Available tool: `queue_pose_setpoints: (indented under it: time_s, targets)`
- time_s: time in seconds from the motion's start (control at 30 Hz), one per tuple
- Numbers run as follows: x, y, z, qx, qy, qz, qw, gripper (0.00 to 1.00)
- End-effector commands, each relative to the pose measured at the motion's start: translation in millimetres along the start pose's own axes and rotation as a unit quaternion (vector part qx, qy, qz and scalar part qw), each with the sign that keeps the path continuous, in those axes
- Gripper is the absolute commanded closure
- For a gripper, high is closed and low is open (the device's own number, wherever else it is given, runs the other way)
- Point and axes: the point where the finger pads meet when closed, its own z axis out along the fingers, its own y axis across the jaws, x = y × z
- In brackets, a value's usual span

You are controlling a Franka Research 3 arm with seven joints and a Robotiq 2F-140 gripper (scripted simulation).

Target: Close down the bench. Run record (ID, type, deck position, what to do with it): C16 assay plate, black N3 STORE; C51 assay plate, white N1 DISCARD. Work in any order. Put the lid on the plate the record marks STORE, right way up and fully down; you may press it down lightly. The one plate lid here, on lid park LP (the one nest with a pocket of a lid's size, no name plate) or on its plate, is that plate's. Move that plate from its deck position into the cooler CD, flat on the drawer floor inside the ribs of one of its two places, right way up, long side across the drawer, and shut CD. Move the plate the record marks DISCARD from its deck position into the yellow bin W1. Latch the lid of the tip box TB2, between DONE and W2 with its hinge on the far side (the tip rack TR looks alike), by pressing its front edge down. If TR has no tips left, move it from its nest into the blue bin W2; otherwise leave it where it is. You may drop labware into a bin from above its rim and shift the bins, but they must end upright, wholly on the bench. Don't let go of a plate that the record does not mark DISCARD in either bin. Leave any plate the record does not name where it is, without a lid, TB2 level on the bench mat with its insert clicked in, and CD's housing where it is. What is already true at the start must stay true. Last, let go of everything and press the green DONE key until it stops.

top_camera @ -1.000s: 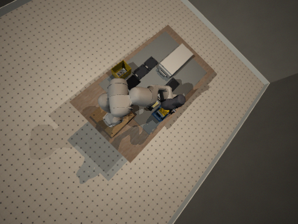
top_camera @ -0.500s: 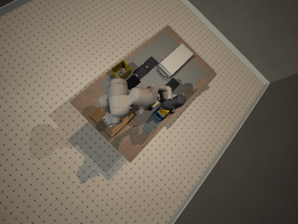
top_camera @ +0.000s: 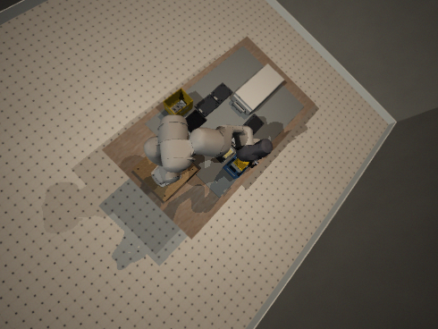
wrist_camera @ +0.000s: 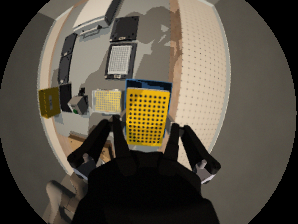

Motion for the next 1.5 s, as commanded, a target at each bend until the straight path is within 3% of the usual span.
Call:
queue_pose_setpoints:
  time_s: [0.0, 1.23, 1.27, 1.47]
  targets:
    - [-0.1, 2.0, -1.5, -0.002, 0.002, -0.002, 1.0, 1.0]
    - [-0.1, 2.0, -1.5, -0.002, 0.002, -0.002, 1.0, 1.0]
    - [-0.1, 2.0, -1.5, -0.002, 0.002, -0.002, 1.0, 0.34]
    - [-0.1, 2.0, -1.5, -0.002, 0.002, -0.002, 1.0, 0.34]
